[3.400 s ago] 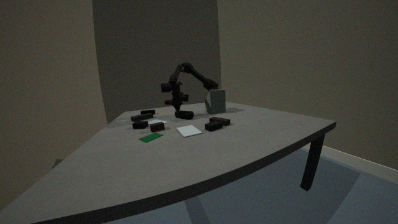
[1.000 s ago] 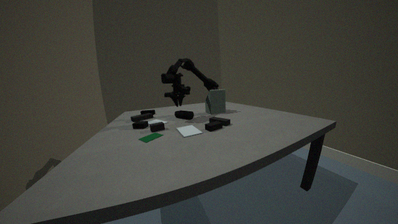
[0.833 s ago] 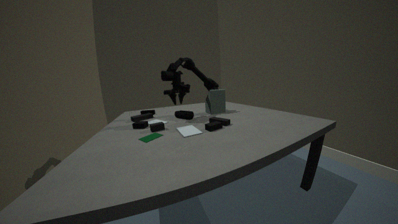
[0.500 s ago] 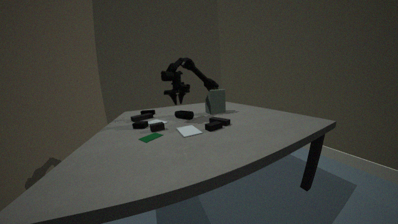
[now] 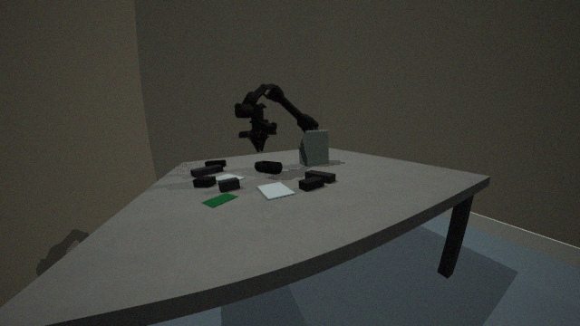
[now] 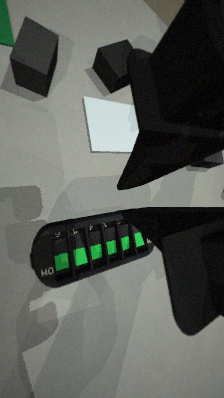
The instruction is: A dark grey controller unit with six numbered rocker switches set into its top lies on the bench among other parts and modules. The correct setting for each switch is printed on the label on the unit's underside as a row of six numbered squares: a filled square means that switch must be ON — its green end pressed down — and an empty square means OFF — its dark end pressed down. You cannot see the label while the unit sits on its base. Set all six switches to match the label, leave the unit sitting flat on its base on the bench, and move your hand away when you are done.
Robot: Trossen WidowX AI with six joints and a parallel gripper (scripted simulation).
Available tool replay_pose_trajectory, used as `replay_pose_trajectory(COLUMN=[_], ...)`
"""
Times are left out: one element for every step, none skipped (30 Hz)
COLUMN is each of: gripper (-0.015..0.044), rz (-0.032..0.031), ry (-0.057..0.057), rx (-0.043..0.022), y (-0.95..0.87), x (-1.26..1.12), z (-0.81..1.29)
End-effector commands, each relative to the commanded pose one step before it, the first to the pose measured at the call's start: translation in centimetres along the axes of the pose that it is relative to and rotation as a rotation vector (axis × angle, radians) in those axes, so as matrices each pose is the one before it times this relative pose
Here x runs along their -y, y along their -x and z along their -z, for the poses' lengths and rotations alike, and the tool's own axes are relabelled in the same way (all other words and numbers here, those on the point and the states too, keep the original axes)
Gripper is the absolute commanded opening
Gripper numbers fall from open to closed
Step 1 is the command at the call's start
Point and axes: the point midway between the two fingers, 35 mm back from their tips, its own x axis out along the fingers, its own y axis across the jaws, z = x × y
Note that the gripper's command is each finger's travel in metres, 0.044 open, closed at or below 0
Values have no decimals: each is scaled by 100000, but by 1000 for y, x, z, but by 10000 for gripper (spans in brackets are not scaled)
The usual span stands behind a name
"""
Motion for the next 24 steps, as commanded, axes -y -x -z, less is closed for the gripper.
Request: replay_pose_trajectory(gripper=[184,210,236,263,289,315,341,367,394,420,440,440,440,414,387,361,335,309,282,256,230,204,177,151], rz=[21,0,0,0,0,0,0,0,0,0,0,0,0,39,109,55,13,-47,-96,-70,-26,0,0,0], ry=[-6,0,0,0,0,0,0,0,0,0,0,0,0,-32,-95,10,28,34,63,34,11,0,0,0], rx=[0,0,0,0,0,0,0,0,0,0,0,0,0,17,45,89,76,26,-11,-23,-11,0,0,0], y=[-3,0,0,0,0,0,0,0,0,0,0,0,0,255,769,1278,1690,1706,1307,786,262,0,0,0], x=[6,0,0,0,0,0,0,0,0,0,0,0,0,33,84,81,16,-87,-139,-113,-43,0,0,0], z=[1,0,0,0,0,0,0,0,0,0,0,0,0,0,-3,-7,-16,-21,-16,-9,-3,0,0,0])
